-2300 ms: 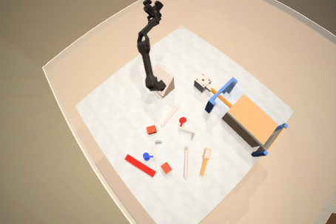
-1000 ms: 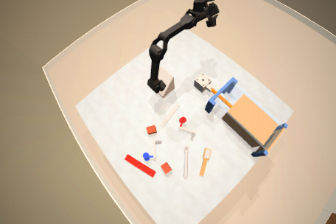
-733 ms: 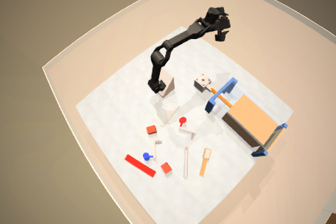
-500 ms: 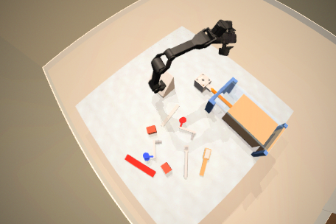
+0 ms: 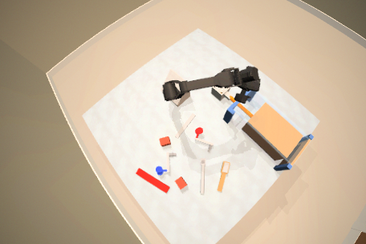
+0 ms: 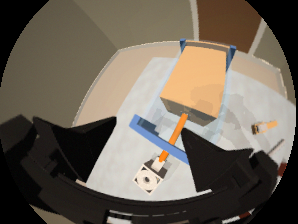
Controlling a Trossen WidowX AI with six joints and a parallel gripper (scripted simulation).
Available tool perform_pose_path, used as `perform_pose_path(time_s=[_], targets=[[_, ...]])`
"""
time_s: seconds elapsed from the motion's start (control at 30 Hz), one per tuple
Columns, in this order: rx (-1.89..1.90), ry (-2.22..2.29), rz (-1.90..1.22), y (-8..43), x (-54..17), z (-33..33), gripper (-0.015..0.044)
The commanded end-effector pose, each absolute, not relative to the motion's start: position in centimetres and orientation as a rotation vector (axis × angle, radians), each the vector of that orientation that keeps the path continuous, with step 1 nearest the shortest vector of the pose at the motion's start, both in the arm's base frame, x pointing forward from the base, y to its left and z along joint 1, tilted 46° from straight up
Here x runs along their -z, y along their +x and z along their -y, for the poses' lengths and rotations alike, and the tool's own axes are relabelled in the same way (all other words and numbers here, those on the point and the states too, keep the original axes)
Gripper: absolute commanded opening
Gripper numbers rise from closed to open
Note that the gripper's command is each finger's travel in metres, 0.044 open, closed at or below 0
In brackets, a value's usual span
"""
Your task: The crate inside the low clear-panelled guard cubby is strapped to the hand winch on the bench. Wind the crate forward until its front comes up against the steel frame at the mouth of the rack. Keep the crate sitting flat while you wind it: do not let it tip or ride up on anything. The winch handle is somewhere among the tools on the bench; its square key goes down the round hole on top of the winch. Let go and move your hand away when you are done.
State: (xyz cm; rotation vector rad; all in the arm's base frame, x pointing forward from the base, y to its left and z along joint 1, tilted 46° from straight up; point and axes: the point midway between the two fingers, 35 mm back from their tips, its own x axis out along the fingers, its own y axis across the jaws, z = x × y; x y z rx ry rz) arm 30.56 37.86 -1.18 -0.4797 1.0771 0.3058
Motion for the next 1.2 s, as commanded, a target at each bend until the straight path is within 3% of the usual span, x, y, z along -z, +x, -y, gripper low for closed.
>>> perform_pose_path(time_s=[0.0, 0.3, 0.6, 1.17], targets=[[-0.193, -0.605, -1.108, 33.9, -0.2, -31.3, 0.0440], [0.013, -0.849, -1.242, 37.7, -3.5, -17.2, 0.0440], [0.152, -1.079, -1.470, 36.8, -7.5, -3.5, 0.0440], [0.169, -1.108, -1.521, 36.4, -6.8, 0.3, 0.0440]])
